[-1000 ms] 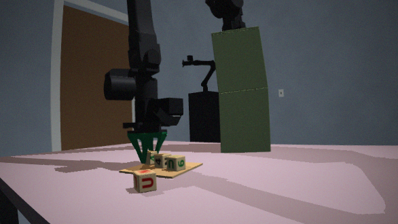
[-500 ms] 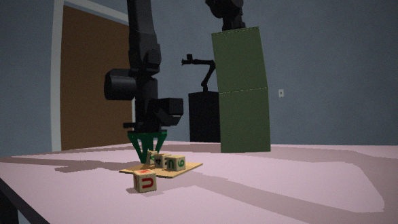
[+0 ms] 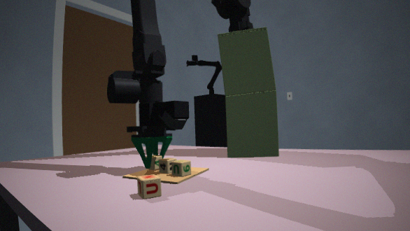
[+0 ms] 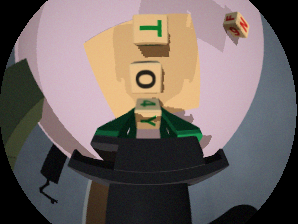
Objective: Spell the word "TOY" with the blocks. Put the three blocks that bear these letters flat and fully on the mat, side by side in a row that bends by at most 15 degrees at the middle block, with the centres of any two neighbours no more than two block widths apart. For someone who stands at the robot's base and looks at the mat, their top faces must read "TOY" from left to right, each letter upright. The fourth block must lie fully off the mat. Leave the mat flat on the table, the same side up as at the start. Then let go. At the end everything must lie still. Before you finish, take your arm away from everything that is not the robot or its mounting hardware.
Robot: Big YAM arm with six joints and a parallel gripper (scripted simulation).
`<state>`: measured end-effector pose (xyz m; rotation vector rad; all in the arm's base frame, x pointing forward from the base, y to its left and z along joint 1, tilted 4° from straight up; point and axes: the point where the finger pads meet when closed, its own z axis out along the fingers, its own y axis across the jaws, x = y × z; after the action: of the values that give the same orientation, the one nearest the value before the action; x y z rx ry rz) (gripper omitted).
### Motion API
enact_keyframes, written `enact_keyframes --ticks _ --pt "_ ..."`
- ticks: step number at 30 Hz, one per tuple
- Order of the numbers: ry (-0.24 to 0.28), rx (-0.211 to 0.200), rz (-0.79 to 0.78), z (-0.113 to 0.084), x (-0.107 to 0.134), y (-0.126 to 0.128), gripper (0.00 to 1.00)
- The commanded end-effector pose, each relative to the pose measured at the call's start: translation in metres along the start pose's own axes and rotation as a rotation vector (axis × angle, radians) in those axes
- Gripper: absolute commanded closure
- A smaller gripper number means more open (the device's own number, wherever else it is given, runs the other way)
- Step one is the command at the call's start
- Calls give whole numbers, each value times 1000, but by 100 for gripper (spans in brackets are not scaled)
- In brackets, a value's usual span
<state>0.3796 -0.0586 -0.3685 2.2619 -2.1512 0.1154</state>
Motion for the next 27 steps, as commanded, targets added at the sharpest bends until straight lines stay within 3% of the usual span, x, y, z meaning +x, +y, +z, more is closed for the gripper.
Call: enact_keyframes --ticks 1,27 --pt "-3 3 3 0 5 3 74" --pt "-3 5 3 0 4 3 74"
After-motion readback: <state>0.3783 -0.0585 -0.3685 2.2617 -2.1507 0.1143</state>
